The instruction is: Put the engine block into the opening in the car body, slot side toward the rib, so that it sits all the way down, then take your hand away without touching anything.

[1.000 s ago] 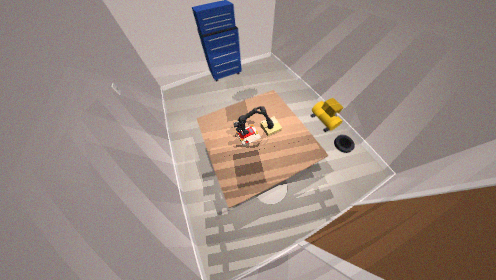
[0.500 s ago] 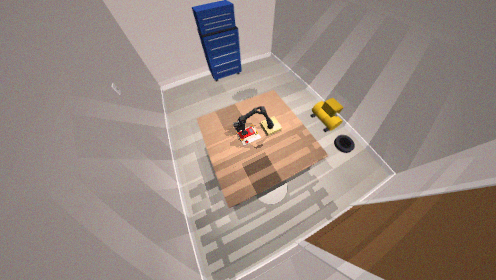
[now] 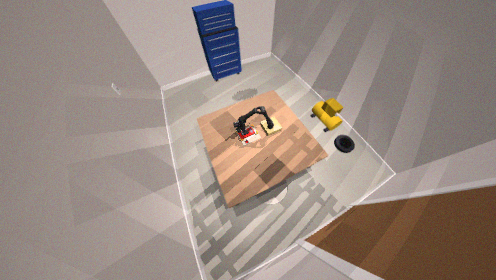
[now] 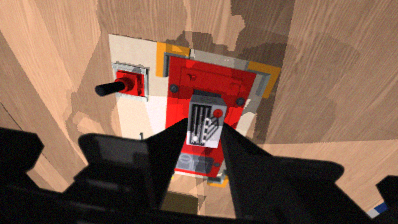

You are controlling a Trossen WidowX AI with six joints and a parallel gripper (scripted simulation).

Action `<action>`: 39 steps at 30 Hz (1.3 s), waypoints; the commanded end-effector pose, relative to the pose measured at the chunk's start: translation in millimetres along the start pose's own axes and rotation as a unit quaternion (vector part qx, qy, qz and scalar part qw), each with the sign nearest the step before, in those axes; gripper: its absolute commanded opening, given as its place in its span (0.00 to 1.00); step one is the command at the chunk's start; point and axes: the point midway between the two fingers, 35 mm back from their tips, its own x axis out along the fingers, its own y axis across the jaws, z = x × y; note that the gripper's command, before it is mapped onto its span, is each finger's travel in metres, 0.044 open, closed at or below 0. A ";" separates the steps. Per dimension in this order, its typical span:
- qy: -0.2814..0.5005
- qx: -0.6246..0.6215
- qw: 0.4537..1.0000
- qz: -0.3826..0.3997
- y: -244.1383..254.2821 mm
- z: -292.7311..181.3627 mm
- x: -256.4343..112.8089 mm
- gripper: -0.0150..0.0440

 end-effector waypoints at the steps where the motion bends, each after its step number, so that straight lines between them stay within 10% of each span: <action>1: 0.003 0.002 1.000 -0.002 -0.4 -0.8 1.8 0.52; 39: 0.002 0.042 0.999 -0.002 -0.2 -0.8 5.4 0.52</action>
